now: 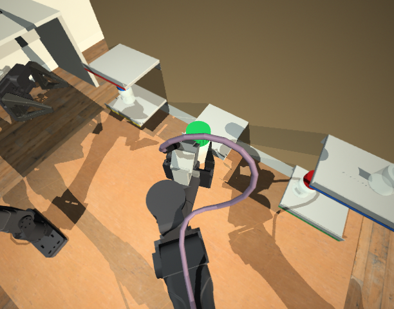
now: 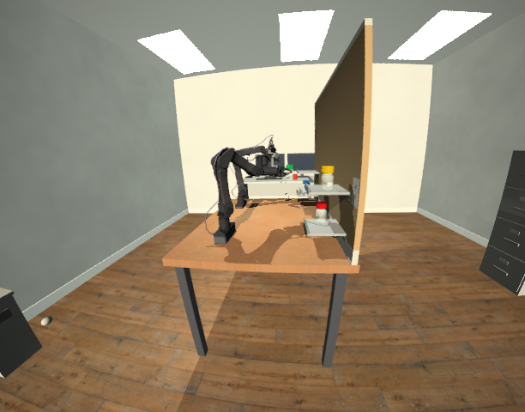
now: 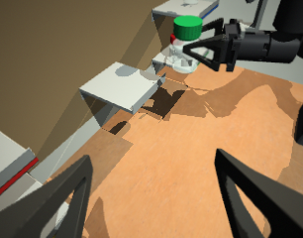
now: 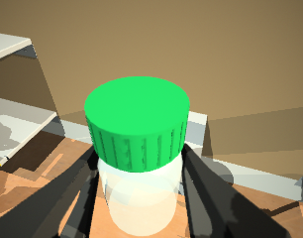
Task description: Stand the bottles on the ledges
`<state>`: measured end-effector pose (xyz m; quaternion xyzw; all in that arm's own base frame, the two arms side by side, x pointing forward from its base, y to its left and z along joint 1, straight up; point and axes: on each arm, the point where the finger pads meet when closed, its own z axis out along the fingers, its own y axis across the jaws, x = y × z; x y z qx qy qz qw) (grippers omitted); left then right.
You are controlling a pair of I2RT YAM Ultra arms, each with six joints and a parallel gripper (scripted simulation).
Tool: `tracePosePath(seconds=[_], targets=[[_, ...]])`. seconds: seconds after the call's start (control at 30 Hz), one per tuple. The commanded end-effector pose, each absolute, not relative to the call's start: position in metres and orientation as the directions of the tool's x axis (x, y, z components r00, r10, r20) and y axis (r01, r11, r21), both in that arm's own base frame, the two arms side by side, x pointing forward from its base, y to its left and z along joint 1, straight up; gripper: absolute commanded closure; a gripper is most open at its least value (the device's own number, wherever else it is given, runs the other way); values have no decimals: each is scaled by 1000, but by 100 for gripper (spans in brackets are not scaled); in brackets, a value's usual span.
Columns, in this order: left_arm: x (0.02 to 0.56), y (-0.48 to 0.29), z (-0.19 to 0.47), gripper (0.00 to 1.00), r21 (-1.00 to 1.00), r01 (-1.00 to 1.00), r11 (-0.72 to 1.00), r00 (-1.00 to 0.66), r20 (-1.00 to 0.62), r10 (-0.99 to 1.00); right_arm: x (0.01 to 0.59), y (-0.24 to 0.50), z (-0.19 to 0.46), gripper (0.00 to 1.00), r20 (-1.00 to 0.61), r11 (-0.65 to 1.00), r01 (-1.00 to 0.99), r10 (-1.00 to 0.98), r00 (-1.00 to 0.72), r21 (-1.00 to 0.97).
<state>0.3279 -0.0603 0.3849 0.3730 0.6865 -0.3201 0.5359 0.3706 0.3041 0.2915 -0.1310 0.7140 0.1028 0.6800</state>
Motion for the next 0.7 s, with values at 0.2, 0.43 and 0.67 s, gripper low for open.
tracePosePath(seconds=[0.2,0.43,0.67], targets=[[371,-76,375,11,-21,820,572,-212,-939,270,362,263,312,48,-999,912,-409,30,43,10],[448,-158,358,11,16,774,633,-268,-897,350,356,184,274,48,-999,880,-475,2,53,-23],[474,-262,352,11,31,763,645,-257,-901,348,355,136,242,48,-999,857,-514,-22,50,-44]])
